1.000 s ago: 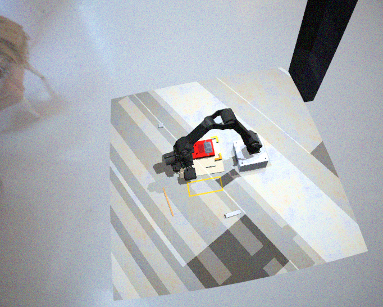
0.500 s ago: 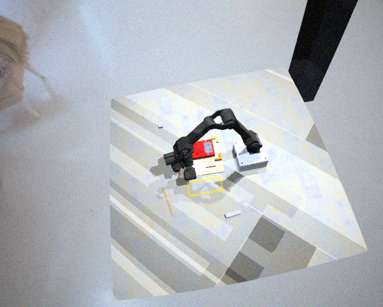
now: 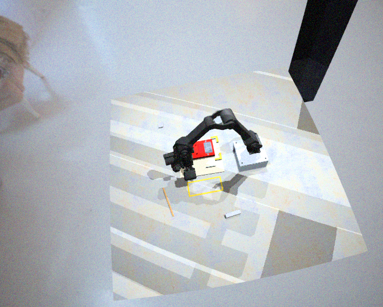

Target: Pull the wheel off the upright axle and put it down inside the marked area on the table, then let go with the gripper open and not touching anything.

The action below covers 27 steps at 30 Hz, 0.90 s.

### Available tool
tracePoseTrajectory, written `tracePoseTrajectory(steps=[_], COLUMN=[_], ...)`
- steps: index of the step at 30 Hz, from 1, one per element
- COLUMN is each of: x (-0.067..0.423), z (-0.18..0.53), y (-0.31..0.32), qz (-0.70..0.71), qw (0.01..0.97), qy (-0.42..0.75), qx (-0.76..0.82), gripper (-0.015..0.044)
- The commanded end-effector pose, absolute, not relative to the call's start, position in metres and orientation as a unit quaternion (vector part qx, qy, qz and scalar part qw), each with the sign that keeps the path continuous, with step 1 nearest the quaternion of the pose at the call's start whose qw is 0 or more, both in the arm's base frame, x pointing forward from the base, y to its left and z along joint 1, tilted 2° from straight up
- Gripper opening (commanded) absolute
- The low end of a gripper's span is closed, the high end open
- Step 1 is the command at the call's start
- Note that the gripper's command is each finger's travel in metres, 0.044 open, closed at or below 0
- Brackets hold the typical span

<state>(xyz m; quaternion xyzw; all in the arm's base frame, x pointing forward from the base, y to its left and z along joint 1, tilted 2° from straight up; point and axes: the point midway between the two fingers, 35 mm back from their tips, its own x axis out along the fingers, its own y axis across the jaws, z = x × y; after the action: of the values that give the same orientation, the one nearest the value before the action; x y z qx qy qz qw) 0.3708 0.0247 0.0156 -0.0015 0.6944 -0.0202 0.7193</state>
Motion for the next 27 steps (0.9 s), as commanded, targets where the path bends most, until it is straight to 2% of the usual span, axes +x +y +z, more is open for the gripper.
tracePoseTrajectory(steps=[1,27], x=[0.3684,0.3680], z=[0.0317,0.0408], y=[0.0254,0.0256], qz=[-0.020,-0.019], qw=[0.723,0.724], qy=[0.691,0.689], qx=[-0.002,-0.002], gripper=[0.0000,0.0000])
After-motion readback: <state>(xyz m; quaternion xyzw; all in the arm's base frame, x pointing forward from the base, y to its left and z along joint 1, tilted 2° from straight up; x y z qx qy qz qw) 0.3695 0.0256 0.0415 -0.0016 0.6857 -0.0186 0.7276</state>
